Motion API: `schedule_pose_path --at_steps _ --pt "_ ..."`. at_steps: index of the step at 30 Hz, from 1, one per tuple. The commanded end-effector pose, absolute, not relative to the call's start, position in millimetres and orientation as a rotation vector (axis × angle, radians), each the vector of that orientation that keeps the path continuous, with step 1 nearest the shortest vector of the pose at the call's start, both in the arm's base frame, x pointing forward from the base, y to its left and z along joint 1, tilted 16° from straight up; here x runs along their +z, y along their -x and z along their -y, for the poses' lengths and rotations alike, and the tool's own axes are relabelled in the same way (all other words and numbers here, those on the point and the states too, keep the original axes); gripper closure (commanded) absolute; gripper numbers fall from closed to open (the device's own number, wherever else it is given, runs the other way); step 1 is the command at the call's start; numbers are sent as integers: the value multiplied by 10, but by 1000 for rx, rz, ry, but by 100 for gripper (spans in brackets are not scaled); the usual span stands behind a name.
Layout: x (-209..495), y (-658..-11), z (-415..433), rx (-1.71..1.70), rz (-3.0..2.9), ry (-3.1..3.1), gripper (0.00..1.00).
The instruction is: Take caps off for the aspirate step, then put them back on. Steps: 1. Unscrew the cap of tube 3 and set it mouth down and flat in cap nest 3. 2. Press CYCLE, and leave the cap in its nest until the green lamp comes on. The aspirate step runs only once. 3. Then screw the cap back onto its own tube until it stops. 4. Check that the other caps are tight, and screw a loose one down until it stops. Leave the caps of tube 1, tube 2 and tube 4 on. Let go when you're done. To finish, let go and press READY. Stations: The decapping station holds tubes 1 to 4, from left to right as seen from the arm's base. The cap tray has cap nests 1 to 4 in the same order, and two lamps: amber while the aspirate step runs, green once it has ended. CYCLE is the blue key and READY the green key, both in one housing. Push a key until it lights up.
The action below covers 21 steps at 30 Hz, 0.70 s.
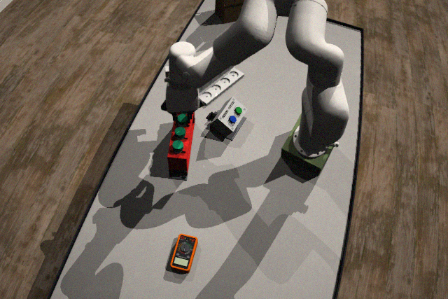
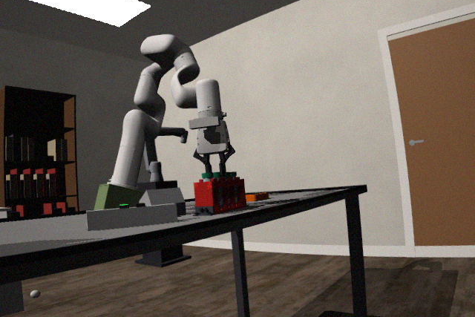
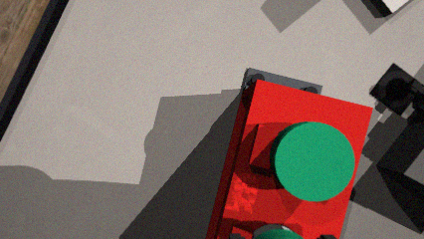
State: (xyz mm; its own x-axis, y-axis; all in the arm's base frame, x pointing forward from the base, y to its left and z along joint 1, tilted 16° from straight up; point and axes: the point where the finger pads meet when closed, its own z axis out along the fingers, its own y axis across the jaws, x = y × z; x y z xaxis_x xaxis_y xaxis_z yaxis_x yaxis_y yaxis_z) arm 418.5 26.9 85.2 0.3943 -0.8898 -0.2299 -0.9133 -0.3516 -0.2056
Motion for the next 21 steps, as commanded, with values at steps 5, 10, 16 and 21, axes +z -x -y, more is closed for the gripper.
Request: schedule_pose_path --at_steps 5,10,16,21 --pt "862 -4201 -270 169 -1992 2074 100" --pt "860 -4202 -271 216 -2245 1818 100" --pt "858 -4202 -271 268 -2510 1473 100" --pt "857 -4202 -272 288 -2602 1323 100"
